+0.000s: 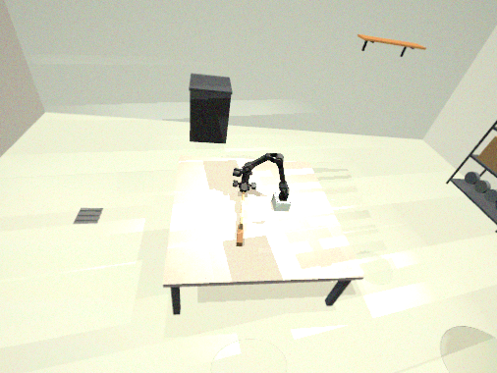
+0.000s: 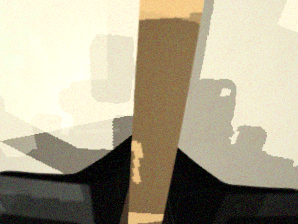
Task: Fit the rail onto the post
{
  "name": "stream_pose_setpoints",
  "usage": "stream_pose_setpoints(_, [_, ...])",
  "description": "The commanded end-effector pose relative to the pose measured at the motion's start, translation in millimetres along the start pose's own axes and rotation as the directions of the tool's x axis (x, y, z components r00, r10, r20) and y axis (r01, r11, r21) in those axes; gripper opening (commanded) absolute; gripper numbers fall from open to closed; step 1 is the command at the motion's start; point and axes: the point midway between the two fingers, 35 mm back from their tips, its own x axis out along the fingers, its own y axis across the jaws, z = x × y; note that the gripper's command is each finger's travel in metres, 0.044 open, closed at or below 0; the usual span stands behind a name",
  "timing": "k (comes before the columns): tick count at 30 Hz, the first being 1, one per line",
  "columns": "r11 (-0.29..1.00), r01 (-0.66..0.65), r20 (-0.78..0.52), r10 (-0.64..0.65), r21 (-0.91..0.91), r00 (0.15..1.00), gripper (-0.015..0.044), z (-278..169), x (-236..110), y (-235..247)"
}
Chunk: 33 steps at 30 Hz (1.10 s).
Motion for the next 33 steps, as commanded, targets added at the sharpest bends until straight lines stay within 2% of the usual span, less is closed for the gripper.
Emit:
stream_pose_setpoints(1, [1.000, 0.001, -0.001, -0.001, -0.003, 1.000, 0.0000, -2.0, 0.0, -0.3])
stream_pose_setpoints(12, [1.000, 0.001, -0.001, -0.001, -0.003, 1.000, 0.0000, -5.4, 0.1, -0.4])
stream_pose_setpoints(28, [1.000, -0.001, 0.000, 0.001, -0.001, 1.000, 0.0420, -3.4, 0.4, 0.1])
stream_pose_setpoints(29, [1.000, -0.001, 0.000, 0.001, -0.001, 1.000, 0.0440, -3.4, 0.4, 0.1])
stream_pose_setpoints(33, [1.000, -0.001, 0.000, 0.001, -0.001, 1.000, 0.0440, -3.4, 0.4, 0.1])
